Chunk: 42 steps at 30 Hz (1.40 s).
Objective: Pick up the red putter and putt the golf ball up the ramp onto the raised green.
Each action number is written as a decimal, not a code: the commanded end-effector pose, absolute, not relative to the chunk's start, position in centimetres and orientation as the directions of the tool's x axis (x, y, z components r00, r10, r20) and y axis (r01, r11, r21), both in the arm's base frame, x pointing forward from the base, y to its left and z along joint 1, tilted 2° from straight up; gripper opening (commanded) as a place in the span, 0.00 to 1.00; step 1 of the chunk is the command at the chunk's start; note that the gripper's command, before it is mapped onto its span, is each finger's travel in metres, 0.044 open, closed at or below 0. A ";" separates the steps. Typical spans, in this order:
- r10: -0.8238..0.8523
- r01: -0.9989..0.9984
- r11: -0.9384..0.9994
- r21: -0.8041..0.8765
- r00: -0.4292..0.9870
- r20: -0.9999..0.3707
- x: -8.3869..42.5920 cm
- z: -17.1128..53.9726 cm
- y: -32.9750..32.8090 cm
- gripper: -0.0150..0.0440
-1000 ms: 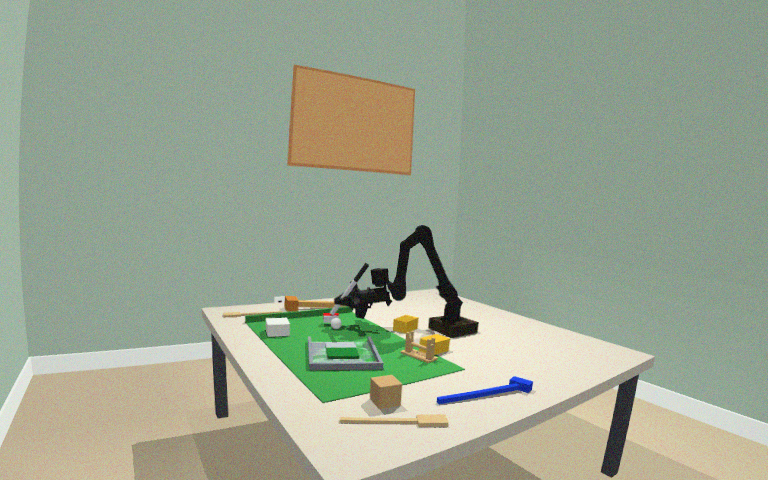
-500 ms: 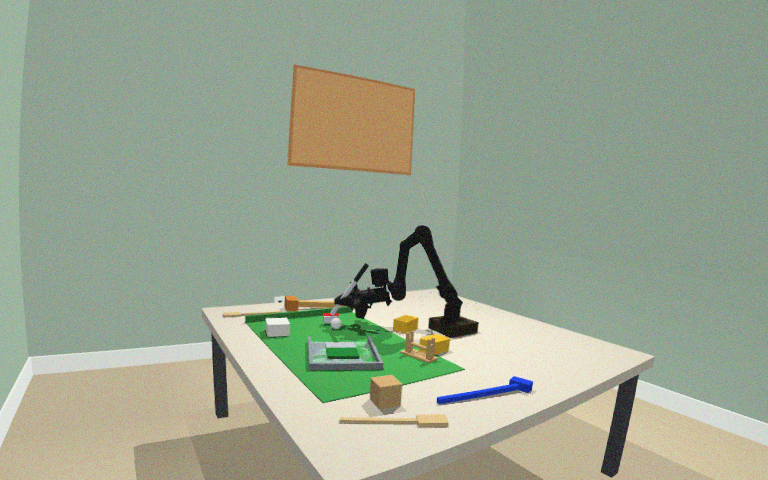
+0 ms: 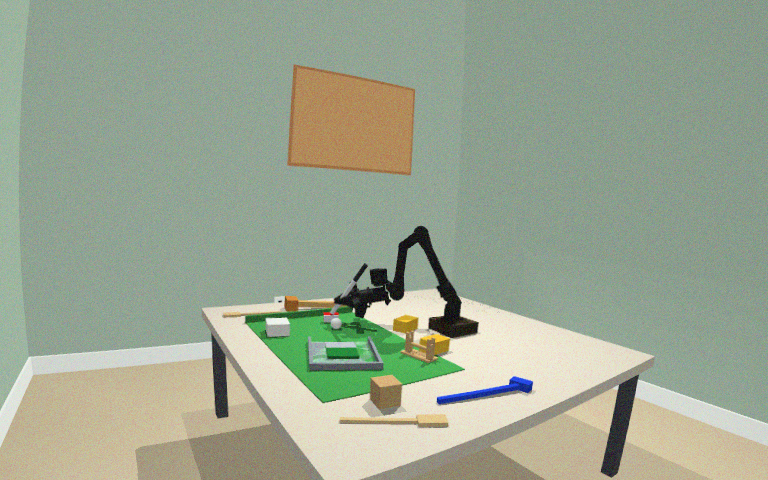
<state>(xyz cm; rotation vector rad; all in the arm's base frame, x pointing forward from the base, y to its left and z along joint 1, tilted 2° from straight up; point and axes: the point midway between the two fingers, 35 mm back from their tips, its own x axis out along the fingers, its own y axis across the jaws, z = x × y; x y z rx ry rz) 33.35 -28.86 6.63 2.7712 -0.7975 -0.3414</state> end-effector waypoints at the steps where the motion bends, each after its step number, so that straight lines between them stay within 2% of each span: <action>1: -0.544 -0.489 -0.823 0.288 0.824 -0.157 33.4 6.6 -28.9 0.25; 5: -0.544 -0.489 -0.823 0.288 0.824 -0.157 34.0 6.6 -28.2 0.25; 15: -0.540 -0.487 -0.826 0.285 0.829 -0.146 40.6 6.5 -16.8 0.25; 23: -0.539 -0.487 -0.826 0.284 0.829 -0.145 40.9 7.1 -16.5 0.25; 37: -0.539 -0.488 -0.826 0.283 0.830 -0.144 41.6 12.3 -15.1 0.25; 42: -0.535 -0.479 -0.828 0.291 0.831 -0.152 41.4 11.7 -15.1 0.25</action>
